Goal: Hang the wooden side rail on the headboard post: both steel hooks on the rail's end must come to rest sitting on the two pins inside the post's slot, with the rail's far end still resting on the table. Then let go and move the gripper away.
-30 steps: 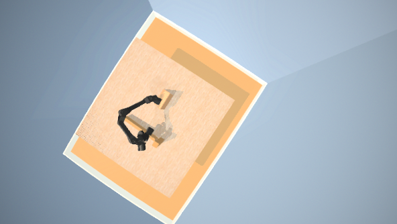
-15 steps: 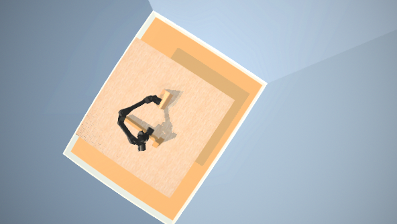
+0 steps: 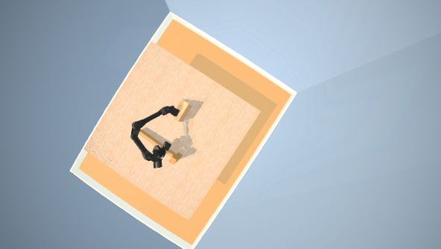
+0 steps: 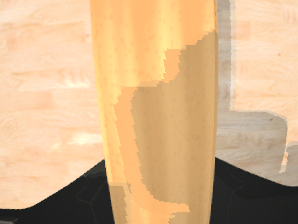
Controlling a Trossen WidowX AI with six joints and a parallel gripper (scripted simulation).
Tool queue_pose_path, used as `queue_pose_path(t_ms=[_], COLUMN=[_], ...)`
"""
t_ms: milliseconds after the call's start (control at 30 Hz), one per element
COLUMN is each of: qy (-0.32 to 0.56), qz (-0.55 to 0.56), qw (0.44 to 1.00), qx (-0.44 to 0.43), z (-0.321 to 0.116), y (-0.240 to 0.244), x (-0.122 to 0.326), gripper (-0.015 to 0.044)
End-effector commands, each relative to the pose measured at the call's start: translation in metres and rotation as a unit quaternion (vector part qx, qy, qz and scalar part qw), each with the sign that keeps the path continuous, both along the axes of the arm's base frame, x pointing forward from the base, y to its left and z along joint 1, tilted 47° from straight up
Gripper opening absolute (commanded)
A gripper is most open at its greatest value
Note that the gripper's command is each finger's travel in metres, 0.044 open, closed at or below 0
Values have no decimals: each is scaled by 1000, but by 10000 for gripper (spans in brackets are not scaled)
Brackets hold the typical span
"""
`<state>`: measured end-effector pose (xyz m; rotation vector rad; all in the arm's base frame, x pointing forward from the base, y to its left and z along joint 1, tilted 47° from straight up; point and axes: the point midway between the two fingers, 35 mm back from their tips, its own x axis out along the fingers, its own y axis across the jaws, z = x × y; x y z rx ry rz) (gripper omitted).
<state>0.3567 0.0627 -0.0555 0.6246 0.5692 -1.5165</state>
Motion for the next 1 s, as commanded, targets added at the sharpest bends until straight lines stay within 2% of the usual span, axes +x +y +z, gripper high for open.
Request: queue_pose_path(t_ms=[0,967], qy=[-5,-5], qz=[7,7], qw=[1000,1000], qx=[3,3], z=[1,0], y=[8,10], x=[1,2], gripper=[0,0])
